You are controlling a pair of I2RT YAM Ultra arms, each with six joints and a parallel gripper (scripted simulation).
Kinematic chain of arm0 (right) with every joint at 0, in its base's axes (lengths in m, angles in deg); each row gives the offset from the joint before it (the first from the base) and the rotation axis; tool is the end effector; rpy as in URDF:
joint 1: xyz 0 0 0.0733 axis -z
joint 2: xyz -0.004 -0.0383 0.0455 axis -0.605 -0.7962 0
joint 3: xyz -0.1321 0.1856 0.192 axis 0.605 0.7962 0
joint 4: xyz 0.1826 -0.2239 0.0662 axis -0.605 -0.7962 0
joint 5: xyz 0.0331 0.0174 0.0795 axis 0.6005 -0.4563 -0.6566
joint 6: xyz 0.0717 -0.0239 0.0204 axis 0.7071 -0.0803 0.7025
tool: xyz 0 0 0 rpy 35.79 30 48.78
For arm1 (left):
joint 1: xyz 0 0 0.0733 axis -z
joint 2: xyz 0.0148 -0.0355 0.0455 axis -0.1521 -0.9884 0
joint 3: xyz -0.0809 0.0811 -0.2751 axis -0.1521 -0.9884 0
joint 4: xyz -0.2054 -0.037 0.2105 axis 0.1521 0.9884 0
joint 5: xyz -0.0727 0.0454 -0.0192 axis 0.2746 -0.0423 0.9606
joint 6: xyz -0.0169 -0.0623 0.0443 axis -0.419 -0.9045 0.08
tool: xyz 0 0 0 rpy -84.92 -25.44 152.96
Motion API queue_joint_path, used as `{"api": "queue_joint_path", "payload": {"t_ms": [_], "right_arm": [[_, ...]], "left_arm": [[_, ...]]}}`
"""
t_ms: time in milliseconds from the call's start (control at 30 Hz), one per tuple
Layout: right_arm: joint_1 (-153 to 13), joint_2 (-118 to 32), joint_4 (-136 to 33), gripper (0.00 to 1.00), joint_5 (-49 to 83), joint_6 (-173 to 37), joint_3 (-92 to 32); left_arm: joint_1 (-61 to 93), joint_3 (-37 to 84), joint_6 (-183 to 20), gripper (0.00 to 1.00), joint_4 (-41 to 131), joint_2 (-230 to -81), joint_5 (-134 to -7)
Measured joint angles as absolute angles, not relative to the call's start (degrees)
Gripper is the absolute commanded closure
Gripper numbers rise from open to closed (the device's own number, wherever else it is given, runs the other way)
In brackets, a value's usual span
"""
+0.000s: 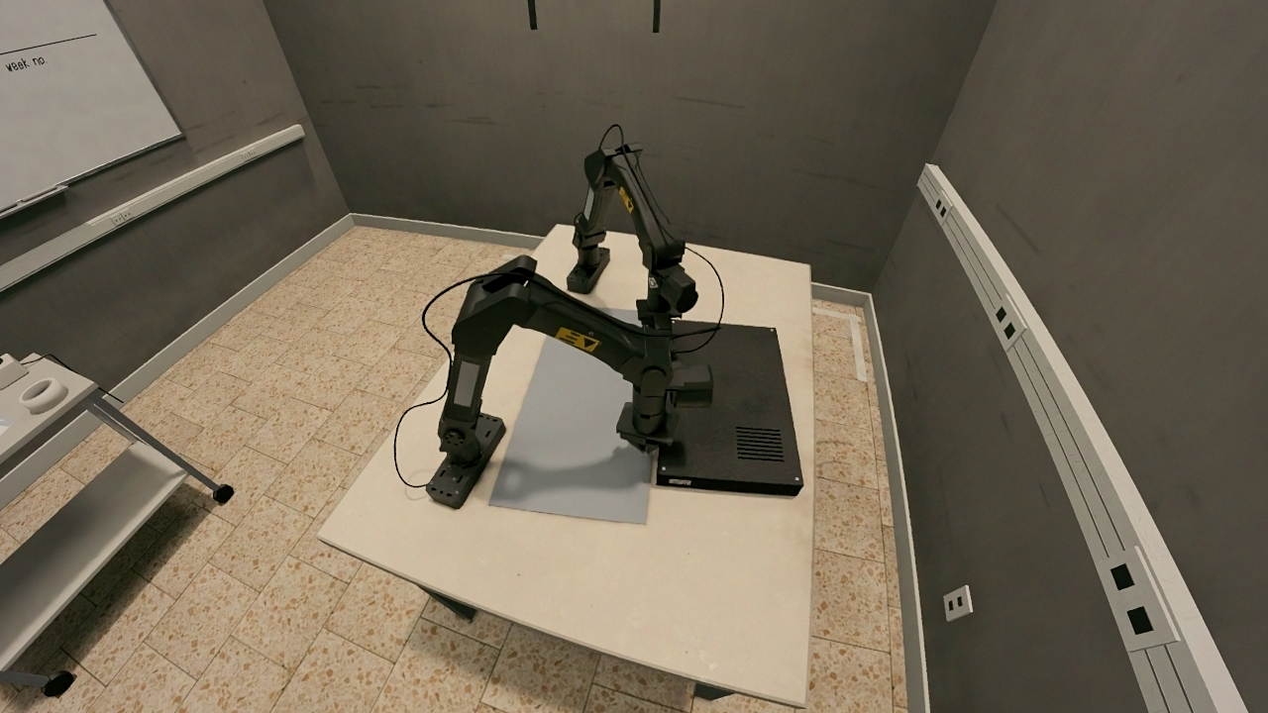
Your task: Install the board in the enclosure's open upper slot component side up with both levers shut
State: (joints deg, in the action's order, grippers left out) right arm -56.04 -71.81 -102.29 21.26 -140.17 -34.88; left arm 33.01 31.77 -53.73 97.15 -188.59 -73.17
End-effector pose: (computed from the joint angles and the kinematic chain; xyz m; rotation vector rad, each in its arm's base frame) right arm 0.3762 0.1293 0.1322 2.2369 -2.2009 -0.0051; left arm 0.3111 -0.2765 0.1239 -1.7552 -2.6031 0.0023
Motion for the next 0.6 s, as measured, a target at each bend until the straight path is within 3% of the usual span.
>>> {"api": "queue_joint_path", "payload": {"t_ms": [600], "right_arm": [[-56.24,-71.24,-102.05,0.97,21.24,-132.76,-34.07]], "left_arm": [[33.55,31.79,-61.43,0.97,97.35,-188.59,-73.22]]}}
